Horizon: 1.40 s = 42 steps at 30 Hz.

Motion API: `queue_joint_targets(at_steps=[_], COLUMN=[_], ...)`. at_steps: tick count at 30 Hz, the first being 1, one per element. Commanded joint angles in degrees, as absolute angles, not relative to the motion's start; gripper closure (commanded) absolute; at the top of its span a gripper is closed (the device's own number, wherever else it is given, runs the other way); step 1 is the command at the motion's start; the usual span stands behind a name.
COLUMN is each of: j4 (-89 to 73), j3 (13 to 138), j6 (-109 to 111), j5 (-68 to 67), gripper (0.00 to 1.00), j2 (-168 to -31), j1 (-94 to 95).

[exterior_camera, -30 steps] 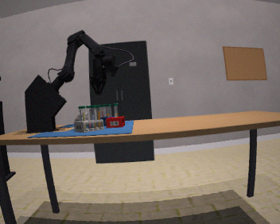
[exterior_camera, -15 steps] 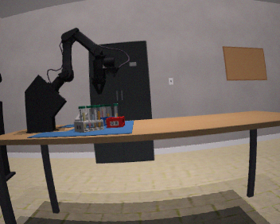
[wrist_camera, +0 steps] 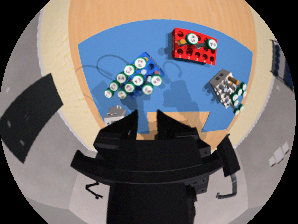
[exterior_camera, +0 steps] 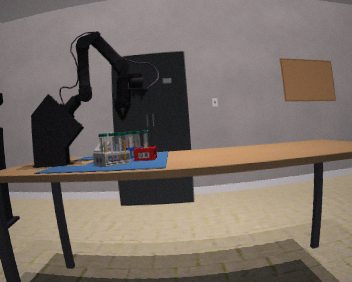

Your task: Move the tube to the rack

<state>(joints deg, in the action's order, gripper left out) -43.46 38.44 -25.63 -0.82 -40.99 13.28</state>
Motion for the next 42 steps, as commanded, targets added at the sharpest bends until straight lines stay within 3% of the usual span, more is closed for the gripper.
queue_joint_targets(at_steps=[1,17,42], j4=[-42.6,-44.1,-40.9], j3=[40.9,47.3,43.0], j6=[-34.2,-53.3,-52.0], j5=[-9.4,-26.7,-25.6], gripper=[0.7,0.7,0.7], j2=[-42.7,-55.1,-55.4], j1=[19.7,43.9,41.4])
